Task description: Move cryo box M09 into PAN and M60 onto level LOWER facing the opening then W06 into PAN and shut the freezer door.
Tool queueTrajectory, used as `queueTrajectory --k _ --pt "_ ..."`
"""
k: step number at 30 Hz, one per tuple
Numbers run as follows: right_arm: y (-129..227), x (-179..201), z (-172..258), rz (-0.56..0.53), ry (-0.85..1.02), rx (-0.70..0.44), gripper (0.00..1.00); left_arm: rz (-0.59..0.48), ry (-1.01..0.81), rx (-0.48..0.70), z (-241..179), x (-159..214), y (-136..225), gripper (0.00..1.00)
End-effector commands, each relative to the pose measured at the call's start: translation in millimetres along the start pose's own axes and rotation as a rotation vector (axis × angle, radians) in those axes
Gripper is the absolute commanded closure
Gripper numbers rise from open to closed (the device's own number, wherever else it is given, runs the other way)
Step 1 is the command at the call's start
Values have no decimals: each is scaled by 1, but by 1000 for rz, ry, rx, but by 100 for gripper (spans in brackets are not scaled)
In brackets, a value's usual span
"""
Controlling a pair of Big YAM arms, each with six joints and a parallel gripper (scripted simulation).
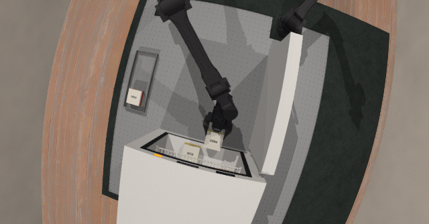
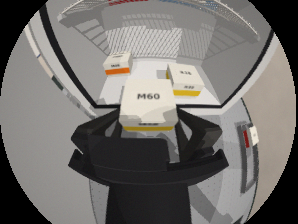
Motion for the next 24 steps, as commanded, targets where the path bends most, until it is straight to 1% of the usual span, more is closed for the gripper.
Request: queueTrajectory --k 1,24 --pt "-14 -27 8 -31 -17 0 23 33 11 1 0 15 -4 100" --pt "-44 -42 6 -33 -16 -1 23 33 11 1 0 15 -4 100"
Point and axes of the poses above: on each arm, the point where the finger pads meet when closed, its own y axis back along the fingers, its own z axis across the jaws, x = y × z, the point moved 5 cm from there along y, back along the fingers, and after that the axes turned 1 degree about -y, right-handed, at the moved point
